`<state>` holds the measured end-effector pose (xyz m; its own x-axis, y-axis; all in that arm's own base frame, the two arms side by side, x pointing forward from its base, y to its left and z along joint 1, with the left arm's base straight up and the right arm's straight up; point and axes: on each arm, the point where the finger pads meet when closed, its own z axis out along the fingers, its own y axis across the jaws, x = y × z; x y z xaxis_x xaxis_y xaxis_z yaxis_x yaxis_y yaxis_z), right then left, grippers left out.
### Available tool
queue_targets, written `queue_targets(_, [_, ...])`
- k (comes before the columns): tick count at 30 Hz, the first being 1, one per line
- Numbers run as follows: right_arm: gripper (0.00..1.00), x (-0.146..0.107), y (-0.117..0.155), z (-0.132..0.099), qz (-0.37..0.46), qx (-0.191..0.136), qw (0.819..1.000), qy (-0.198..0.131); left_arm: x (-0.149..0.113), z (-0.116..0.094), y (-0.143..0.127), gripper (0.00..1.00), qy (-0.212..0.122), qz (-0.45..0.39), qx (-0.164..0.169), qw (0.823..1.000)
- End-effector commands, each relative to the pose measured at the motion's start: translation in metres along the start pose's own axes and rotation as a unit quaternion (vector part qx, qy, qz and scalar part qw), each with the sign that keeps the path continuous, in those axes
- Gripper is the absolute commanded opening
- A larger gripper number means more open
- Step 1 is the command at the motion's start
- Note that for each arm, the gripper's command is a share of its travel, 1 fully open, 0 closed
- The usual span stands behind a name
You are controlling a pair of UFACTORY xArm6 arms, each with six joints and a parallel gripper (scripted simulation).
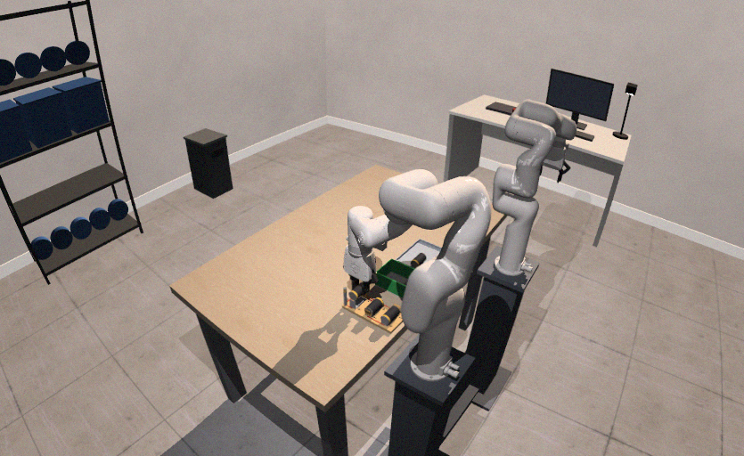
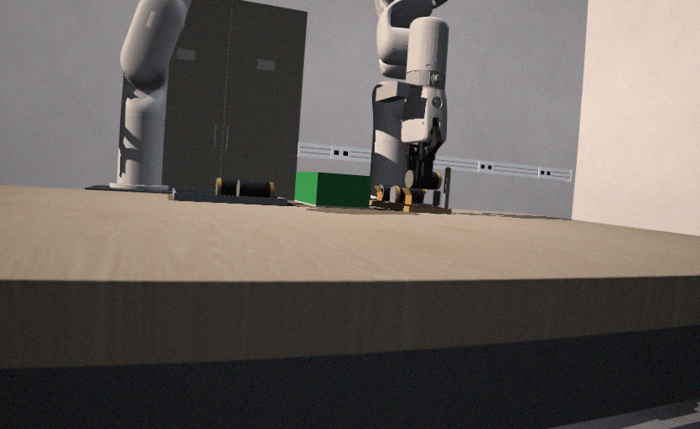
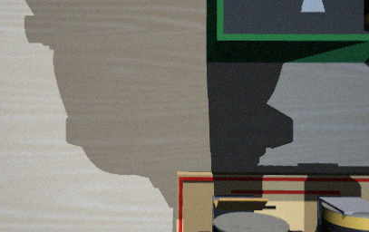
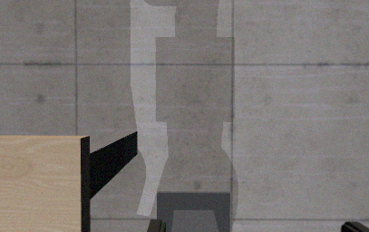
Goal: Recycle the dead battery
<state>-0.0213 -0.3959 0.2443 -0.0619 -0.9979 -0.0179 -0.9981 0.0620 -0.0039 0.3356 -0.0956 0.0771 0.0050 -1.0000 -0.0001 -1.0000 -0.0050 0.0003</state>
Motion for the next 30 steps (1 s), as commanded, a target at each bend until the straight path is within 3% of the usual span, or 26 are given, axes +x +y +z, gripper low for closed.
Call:
queue_targets(1, [1.00, 0.003, 0.000, -0.006, -0.004, -0.002, 1.000, 0.009, 0.001, -0.004, -0.005, 0.28, 0.004, -0.004, 0.008, 1.000])
queue_targets(18, [1.00, 0.003, 0.000, -0.006, -0.004, -0.002, 1.000, 0.009, 0.001, -0.004, -0.005, 0.28, 0.004, -0.004, 0.008, 1.000])
queue_targets(30, [1.00, 0.003, 0.000, -0.006, -0.004, -0.002, 1.000, 0.009, 0.001, 0.010, -0.005, 0.28, 0.003, -0.002, 0.008, 1.000])
